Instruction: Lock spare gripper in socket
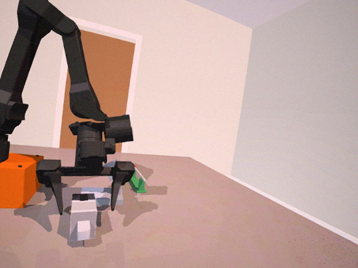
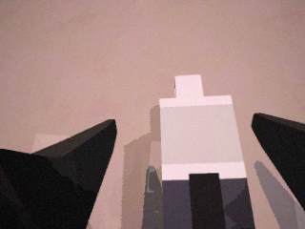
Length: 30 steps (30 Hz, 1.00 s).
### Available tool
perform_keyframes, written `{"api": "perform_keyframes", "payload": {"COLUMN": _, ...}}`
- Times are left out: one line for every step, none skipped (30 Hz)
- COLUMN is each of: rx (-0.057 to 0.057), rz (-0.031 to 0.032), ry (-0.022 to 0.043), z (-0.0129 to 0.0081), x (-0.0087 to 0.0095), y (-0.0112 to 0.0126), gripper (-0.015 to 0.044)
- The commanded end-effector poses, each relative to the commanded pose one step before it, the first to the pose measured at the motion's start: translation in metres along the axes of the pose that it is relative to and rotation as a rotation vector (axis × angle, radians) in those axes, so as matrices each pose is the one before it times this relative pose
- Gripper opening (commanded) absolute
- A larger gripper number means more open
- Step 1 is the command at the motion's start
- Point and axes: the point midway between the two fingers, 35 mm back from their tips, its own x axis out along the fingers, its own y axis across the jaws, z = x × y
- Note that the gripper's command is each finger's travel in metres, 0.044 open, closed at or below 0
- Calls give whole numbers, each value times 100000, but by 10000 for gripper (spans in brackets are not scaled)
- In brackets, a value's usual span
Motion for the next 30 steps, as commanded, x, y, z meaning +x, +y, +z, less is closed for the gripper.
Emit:
{"api": "perform_keyframes", "payload": {"rx": -655, "rz": -1244, "ry": 29, "z": -718, "x": 574, "y": -533, "gripper": 440}}
{"api": "perform_keyframes", "payload": {"rx": -2, "rz": -3, "ry": 2, "z": -121, "x": 109, "y": -14, "gripper": 440}}
{"api": "perform_keyframes", "payload": {"rx": -3, "rz": -3, "ry": 2, "z": -121, "x": 108, "y": -15, "gripper": 440}}
{"api": "perform_keyframes", "payload": {"rx": -3, "rz": -3, "ry": 2, "z": -120, "x": 108, "y": -16, "gripper": 440}}
{"api": "perform_keyframes", "payload": {"rx": -3, "rz": -3, "ry": 2, "z": -120, "x": 107, "y": -18, "gripper": 440}}
{"api": "perform_keyframes", "payload": {"rx": -3, "rz": -3, "ry": 2, "z": -120, "x": 107, "y": -19, "gripper": 440}}
{"api": "perform_keyframes", "payload": {"rx": -3, "rz": -3, "ry": 2, "z": -120, "x": 106, "y": -21, "gripper": 440}}
{"api": "perform_keyframes", "payload": {"rx": -3, "rz": -3, "ry": 2, "z": -120, "x": 106, "y": -22, "gripper": 440}}
{"api": "perform_keyframes", "payload": {"rx": -3, "rz": -3, "ry": 2, "z": -120, "x": 105, "y": -23, "gripper": 440}}
{"api": "perform_keyframes", "payload": {"rx": -3, "rz": -3, "ry": 2, "z": -120, "x": 105, "y": -25, "gripper": 440}}
{"api": "perform_keyframes", "payload": {"rx": -3, "rz": -3, "ry": 2, "z": -120, "x": 104, "y": -26, "gripper": 440}}
{"api": "perform_keyframes", "payload": {"rx": -3, "rz": -3, "ry": 1, "z": -96, "x": 82, "y": -22, "gripper": 440}}
{"api": "perform_keyframes", "payload": {"rx": -2, "rz": -2, "ry": 1, "z": -58, "x": 50, "y": -14, "gripper": 440}}
{"api": "perform_keyframes", "payload": {"rx": -1, "rz": -1, "ry": 0, "z": -19, "x": 17, "y": -5, "gripper": 440}}
{"api": "perform_keyframes", "payload": {"rx": 0, "rz": 0, "ry": 0, "z": 0, "x": 0, "y": 0, "gripper": 440}}
{"api": "perform_keyframes", "payload": {"rx": 0, "rz": 0, "ry": 0, "z": 0, "x": 0, "y": 0, "gripper": 440}}
{"api": "perform_keyframes", "payload": {"rx": 0, "rz": 0, "ry": 0, "z": 0, "x": 0, "y": 0, "gripper": 440}}
{"api": "perform_keyframes", "payload": {"rx": 0, "rz": 0, "ry": 0, "z": 0, "x": 0, "y": 0, "gripper": 414}}
{"api": "perform_keyframes", "payload": {"rx": 0, "rz": 0, "ry": 0, "z": 0, "x": 0, "y": 0, "gripper": 387}}
{"api": "perform_keyframes", "payload": {"rx": 0, "rz": 0, "ry": 0, "z": 0, "x": 0, "y": 0, "gripper": 361}}
{"api": "perform_keyframes", "payload": {"rx": 0, "rz": 0, "ry": 0, "z": 0, "x": 0, "y": 0, "gripper": 335}}
{"api": "perform_keyframes", "payload": {"rx": 0, "rz": 0, "ry": 0, "z": 0, "x": 0, "y": 0, "gripper": 309}}
{"api": "perform_keyframes", "payload": {"rx": 0, "rz": 0, "ry": 0, "z": 0, "x": 0, "y": 0, "gripper": 282}}
{"api": "perform_keyframes", "payload": {"rx": 0, "rz": 0, "ry": 0, "z": 0, "x": 0, "y": 0, "gripper": 256}}
{"api": "perform_keyframes", "payload": {"rx": 0, "rz": 0, "ry": 0, "z": 0, "x": 0, "y": 0, "gripper": 230}}
{"api": "perform_keyframes", "payload": {"rx": 0, "rz": 0, "ry": 0, "z": 0, "x": 0, "y": 0, "gripper": 204}}
{"api": "perform_keyframes", "payload": {"rx": 0, "rz": 0, "ry": 0, "z": 0, "x": 0, "y": 0, "gripper": 197}}
{"api": "perform_keyframes", "payload": {"rx": 0, "rz": 0, "ry": 0, "z": 0, "x": 0, "y": 0, "gripper": 190}}
{"api": "perform_keyframes", "payload": {"rx": 0, "rz": 0, "ry": 0, "z": 0, "x": 0, "y": 0, "gripper": 184}}
{"api": "perform_keyframes", "payload": {"rx": 1, "rz": 1, "ry": 0, "z": 2, "x": 1, "y": 23, "gripper": 177}}
